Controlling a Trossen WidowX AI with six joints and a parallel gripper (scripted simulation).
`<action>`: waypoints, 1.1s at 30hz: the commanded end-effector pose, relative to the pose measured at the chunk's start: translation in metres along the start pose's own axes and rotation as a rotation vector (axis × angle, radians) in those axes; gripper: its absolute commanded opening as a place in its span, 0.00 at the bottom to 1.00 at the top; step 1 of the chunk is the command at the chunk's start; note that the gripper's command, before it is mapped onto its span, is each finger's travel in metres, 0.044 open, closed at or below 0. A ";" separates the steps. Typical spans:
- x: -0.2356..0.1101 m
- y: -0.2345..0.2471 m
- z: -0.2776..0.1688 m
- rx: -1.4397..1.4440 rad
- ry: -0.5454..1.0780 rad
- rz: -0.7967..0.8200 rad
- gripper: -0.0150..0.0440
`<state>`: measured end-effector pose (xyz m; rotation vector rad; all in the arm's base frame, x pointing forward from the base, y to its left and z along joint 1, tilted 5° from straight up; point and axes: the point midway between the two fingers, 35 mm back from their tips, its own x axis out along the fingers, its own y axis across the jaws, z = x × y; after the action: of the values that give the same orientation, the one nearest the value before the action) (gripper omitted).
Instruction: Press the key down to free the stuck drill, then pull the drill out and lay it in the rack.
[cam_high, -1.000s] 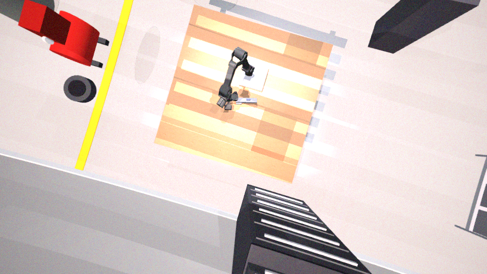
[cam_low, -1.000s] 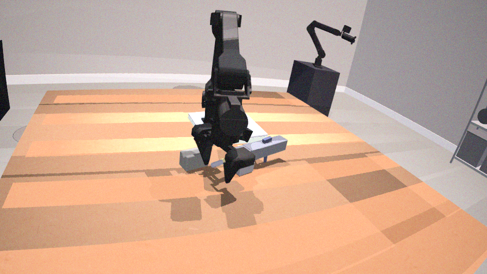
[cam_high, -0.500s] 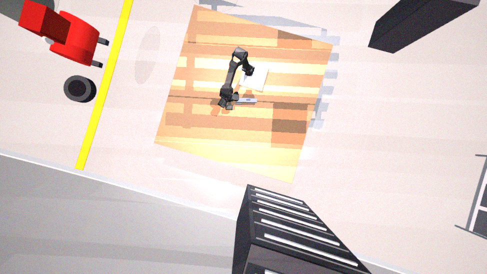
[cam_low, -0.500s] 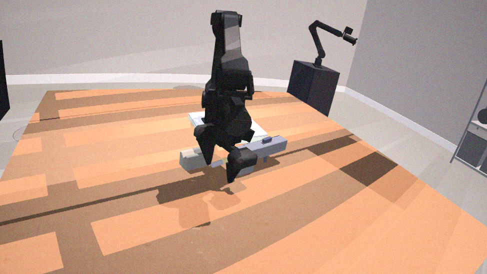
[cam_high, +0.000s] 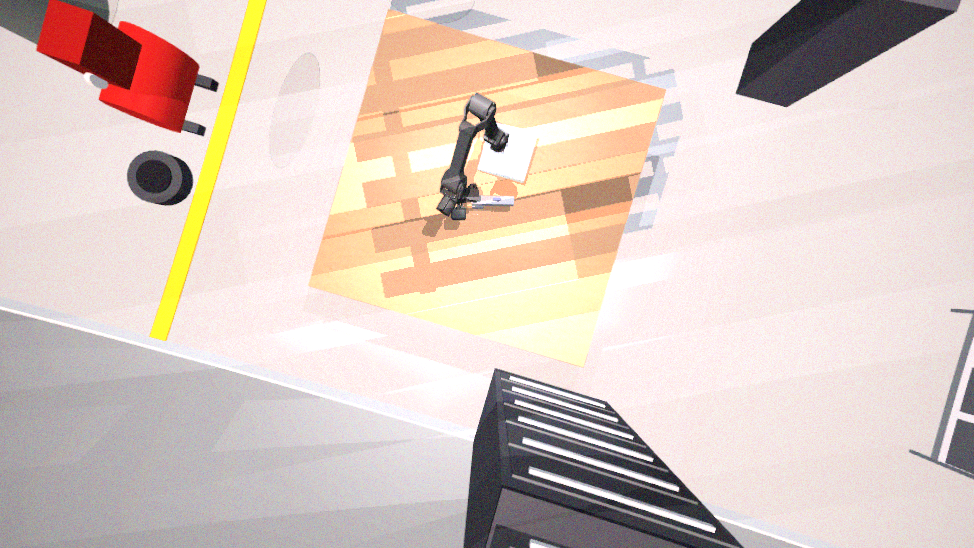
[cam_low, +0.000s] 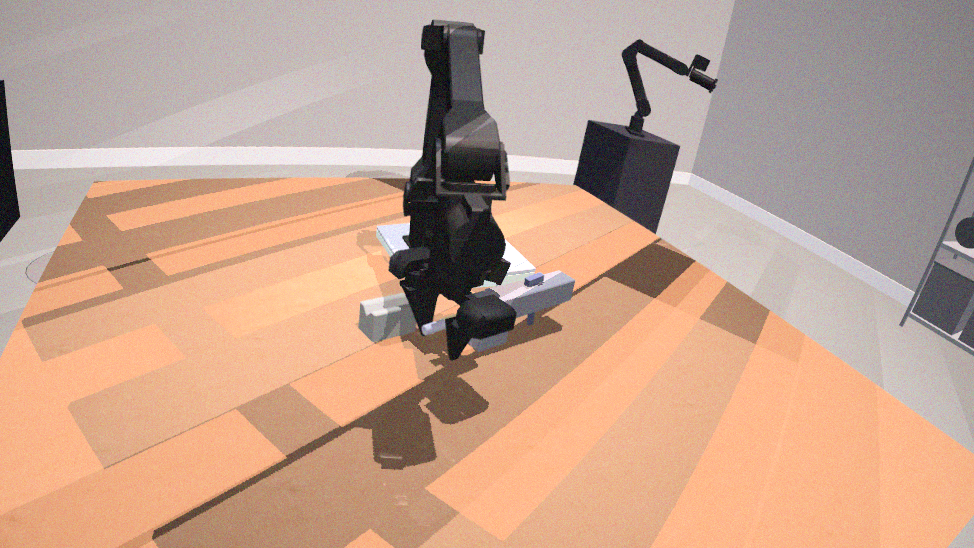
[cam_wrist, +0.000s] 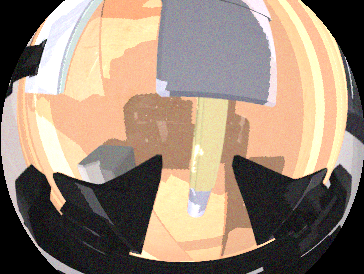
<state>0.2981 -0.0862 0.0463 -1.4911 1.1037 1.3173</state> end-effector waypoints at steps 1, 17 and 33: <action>0.000 0.000 0.000 0.000 0.000 0.000 0.60; -0.002 0.002 0.000 0.004 0.000 0.004 0.25; -0.002 0.002 -0.006 0.004 0.000 0.004 0.25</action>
<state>0.2956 -0.0890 0.0470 -1.4803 1.1105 1.3206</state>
